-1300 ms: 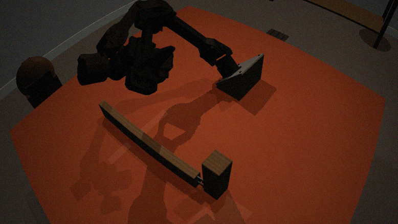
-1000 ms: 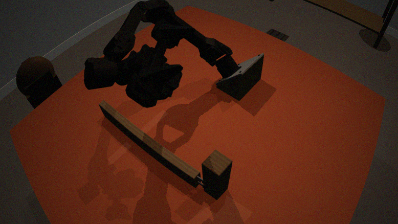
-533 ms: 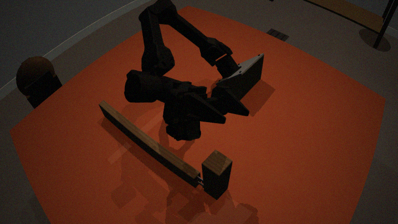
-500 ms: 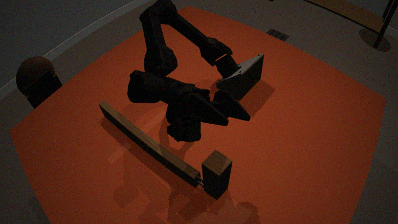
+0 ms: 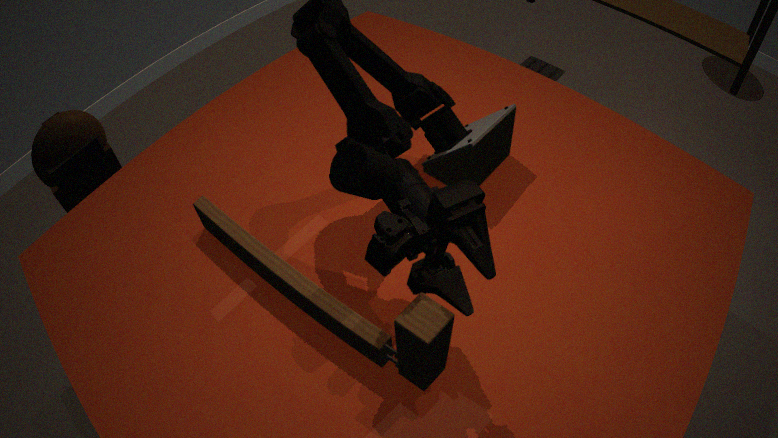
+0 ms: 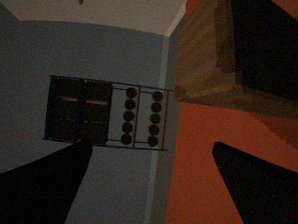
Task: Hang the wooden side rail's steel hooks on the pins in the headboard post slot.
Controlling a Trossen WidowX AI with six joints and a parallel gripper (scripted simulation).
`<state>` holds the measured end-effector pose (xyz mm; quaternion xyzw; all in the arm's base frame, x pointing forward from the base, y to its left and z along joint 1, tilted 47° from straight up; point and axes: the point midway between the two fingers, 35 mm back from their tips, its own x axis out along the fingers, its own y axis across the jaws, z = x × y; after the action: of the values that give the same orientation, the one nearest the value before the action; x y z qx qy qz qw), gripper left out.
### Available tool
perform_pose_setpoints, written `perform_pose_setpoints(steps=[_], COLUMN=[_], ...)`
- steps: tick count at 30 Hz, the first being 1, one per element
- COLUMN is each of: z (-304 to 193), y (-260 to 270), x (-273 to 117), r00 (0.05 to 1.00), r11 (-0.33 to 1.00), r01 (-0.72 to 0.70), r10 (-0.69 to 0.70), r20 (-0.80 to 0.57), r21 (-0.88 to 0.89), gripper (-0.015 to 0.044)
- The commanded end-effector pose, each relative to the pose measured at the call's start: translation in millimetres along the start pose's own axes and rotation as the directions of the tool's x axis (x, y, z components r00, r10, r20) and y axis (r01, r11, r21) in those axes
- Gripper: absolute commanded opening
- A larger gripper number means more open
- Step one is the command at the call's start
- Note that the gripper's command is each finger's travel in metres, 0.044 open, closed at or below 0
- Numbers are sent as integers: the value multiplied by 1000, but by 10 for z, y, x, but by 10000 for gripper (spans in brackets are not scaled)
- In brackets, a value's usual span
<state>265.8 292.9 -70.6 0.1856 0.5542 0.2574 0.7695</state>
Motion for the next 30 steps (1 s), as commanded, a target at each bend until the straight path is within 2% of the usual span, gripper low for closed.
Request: perform_pose_setpoints(steps=[1,8,13,15,30], z=[-135,-229,-272,-281,-282], y=[-351,-672,-846,-884,-889], x=[-138,-496,-881,-996,-1011], r00=[981,903,809,781,777], r11=[918,614,310,226,215], r01=[162,421,586,619,622], r10=[-111,-211,-268,-281,-283], r20=[158,375,523,558,562], r21=[-362,-668,-749,-752,-752], gripper=[440,440,440,440,440])
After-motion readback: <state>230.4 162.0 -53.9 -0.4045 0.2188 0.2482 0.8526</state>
